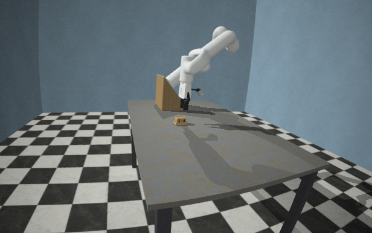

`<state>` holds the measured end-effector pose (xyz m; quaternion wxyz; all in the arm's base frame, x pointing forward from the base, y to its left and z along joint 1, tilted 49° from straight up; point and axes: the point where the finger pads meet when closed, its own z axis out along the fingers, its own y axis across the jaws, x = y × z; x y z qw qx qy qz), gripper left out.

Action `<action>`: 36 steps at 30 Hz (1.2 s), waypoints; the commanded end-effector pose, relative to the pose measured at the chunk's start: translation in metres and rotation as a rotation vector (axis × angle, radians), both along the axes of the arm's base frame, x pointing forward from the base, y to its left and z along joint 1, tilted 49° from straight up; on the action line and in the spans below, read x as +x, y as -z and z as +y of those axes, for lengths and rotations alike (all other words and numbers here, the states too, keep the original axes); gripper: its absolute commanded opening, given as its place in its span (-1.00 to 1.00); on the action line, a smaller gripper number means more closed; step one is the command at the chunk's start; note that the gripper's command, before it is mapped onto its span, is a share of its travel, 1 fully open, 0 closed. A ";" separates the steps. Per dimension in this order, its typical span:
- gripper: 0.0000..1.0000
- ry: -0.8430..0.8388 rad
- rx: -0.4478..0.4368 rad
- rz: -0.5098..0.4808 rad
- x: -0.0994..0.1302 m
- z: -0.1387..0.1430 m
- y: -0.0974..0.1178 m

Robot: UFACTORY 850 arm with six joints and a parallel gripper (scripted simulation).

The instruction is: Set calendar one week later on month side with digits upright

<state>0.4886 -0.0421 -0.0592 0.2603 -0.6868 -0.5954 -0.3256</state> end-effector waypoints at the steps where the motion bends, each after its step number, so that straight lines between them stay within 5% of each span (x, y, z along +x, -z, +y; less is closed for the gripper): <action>1: -0.01 -0.003 -0.002 -0.006 0.001 0.000 0.000; 36: -0.01 -0.012 -0.003 -0.016 0.006 0.035 0.030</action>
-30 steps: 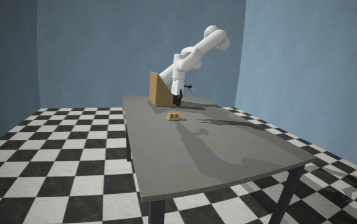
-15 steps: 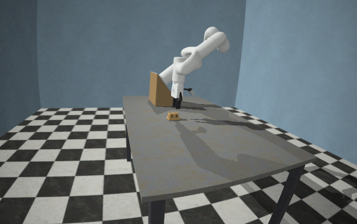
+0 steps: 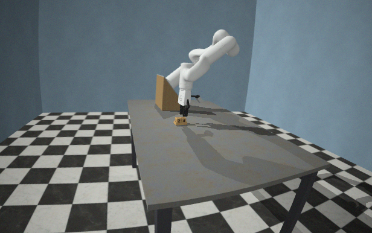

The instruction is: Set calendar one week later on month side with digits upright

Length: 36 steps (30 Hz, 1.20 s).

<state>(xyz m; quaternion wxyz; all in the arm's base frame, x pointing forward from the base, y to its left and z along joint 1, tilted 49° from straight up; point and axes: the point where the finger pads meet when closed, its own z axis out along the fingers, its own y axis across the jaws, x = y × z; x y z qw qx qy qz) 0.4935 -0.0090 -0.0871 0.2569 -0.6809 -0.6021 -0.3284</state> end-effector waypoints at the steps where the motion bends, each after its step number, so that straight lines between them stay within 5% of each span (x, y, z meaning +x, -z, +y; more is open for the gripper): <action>1: -0.01 0.001 -0.001 -0.001 0.001 0.003 0.003; 36: -0.01 0.001 -0.001 -0.001 0.002 0.006 0.005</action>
